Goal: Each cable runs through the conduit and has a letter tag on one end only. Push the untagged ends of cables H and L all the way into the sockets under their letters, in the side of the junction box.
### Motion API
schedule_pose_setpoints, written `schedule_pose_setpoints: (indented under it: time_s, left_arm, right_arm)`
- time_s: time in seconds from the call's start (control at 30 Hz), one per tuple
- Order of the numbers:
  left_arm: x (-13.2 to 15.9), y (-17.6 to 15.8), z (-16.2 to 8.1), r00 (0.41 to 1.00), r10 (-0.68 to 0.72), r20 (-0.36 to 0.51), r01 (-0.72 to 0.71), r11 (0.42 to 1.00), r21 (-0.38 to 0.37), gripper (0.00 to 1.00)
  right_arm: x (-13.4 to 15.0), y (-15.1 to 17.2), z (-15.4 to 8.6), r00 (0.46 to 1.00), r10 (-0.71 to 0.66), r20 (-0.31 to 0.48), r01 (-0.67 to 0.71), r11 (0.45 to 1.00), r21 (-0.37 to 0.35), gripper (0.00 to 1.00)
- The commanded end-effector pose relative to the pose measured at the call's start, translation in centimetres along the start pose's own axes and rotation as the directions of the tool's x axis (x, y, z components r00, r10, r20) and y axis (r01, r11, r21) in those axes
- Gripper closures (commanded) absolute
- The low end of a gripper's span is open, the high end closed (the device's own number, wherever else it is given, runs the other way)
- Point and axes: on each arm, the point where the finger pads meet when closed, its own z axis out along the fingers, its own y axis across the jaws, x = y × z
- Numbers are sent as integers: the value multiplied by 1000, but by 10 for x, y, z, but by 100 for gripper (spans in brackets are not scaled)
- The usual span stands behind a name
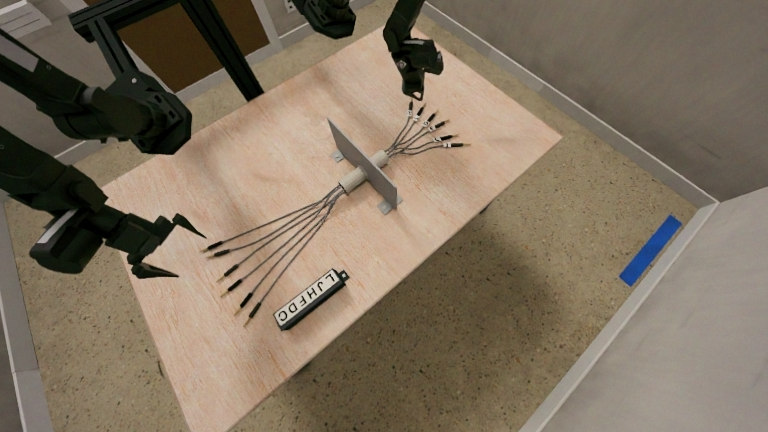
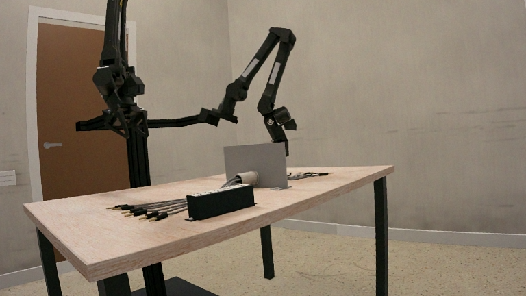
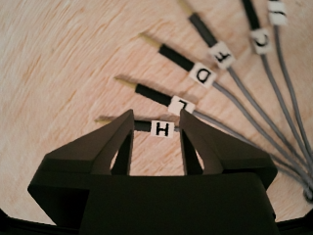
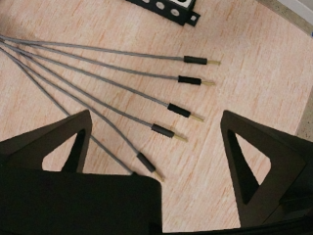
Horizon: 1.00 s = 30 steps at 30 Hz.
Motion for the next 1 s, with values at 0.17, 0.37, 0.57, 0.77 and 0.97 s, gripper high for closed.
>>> schedule_pose_setpoints:
  time_s: [0.17, 0.37, 0.57, 0.77, 0.97]
  left_arm:
    - [17, 25, 16, 923, -379, -59, 367, 918, -152, 65]
    - [27, 36, 24, 809, -587, -43, 563, 793, -231, 65]
    - [33, 38, 29, 703, -711, -30, 681, 684, -261, 65]
    - [40, 35, 39, 472, -881, -13, 842, 455, -291, 65]
    - [46, 26, 48, 235, -972, -20, 920, 230, -316, 65]
  right_arm:
    - [-4, -4, 0, 1000, -1, 11, 1, 1000, 11, 0]
    - [-4, -4, 0, 1000, -1, 11, 1, 1000, 11, 0]
    - [-4, -4, 0, 1000, -1, 11, 1, 1000, 11, 0]
    - [-4, -4, 0, 1000, -1, 11, 1, 1000, 11, 0]
    - [-4, -4, 0, 1000, -1, 11, 1, 1000, 11, 0]
